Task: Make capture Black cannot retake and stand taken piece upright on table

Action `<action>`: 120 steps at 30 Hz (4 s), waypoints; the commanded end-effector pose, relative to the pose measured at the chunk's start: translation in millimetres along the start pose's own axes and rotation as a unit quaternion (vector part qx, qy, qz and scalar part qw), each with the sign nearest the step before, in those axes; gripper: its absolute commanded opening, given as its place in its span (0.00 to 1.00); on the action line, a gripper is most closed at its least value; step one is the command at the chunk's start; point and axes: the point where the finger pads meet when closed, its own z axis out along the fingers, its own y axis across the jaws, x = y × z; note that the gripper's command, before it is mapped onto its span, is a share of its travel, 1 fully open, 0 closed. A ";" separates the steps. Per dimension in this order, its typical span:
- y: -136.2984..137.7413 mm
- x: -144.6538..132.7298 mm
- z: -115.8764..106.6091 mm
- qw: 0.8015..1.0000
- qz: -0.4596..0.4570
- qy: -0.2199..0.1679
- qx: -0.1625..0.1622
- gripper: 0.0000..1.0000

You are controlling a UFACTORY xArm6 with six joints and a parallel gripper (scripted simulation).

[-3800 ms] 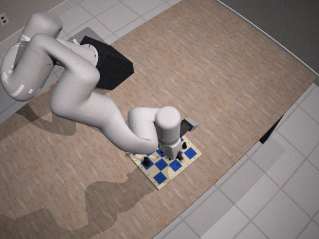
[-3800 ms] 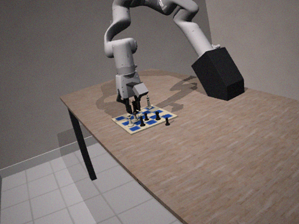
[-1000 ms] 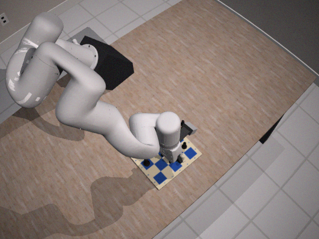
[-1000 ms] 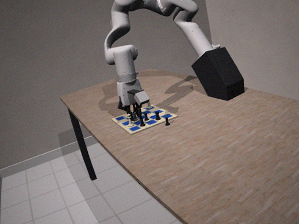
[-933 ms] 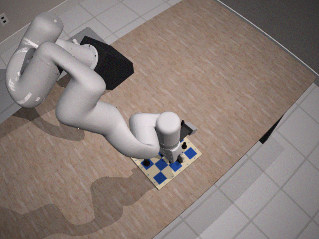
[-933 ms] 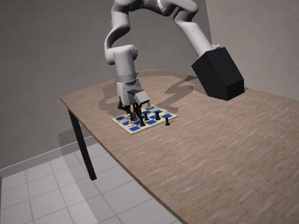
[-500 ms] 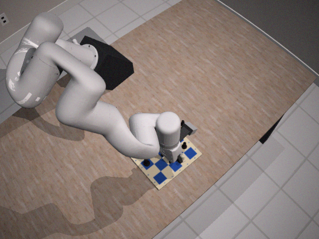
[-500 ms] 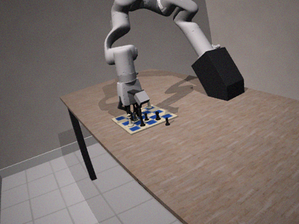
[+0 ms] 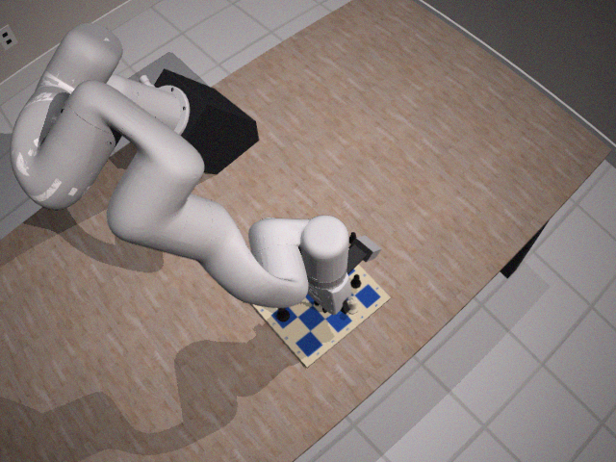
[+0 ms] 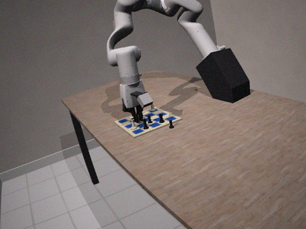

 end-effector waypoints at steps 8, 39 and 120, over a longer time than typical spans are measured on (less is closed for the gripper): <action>1.5 0.0 -1.3 1.000 0.000 0.000 -0.002 0.00; 1.4 0.0 -41.7 1.000 0.000 0.000 -0.002 0.00; -109.1 9.8 -11.0 0.999 0.045 0.000 -0.002 0.00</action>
